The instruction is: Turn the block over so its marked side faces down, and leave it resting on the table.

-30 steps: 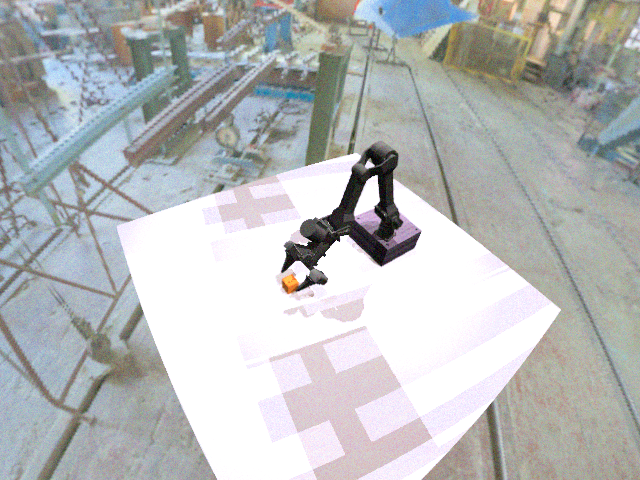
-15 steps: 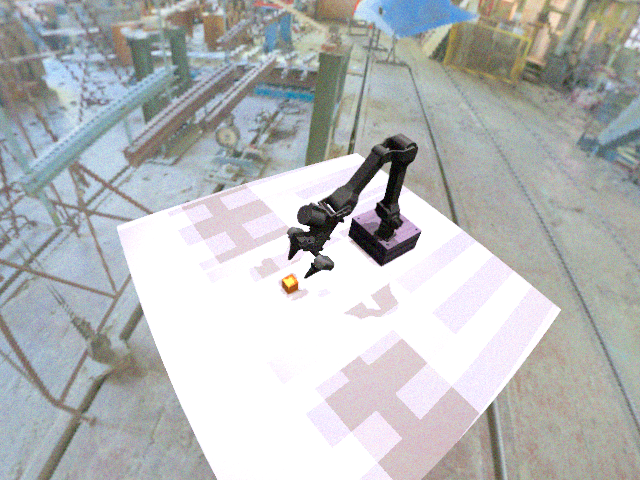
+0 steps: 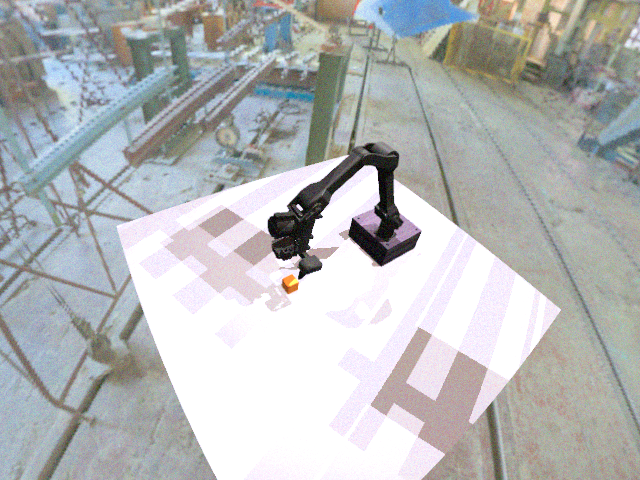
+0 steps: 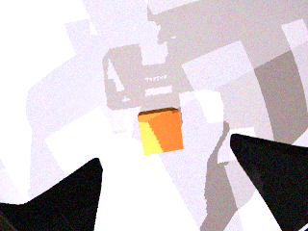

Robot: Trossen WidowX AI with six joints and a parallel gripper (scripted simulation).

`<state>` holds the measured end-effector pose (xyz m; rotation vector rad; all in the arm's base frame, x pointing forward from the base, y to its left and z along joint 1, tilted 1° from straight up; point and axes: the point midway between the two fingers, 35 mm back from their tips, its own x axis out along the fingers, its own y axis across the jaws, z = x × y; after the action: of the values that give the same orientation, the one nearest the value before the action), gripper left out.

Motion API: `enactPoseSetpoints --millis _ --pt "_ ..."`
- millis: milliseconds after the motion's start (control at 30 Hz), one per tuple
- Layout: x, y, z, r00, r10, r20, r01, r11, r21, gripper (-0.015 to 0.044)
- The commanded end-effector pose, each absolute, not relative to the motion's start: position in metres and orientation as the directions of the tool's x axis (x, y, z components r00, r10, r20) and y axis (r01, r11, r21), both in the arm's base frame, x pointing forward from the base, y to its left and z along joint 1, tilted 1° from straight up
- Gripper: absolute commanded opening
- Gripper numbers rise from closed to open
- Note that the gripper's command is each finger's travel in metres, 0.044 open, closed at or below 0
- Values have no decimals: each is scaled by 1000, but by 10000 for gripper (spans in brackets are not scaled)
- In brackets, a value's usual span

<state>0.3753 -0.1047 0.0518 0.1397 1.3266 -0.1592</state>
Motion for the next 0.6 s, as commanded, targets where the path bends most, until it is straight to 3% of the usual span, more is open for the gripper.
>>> enactPoseSetpoints --millis 0,567 --pt "381 -106 61 102 -18 -995 197 980 2 440" --pt "384 -107 28 54 -9 -999 196 981 1 440"
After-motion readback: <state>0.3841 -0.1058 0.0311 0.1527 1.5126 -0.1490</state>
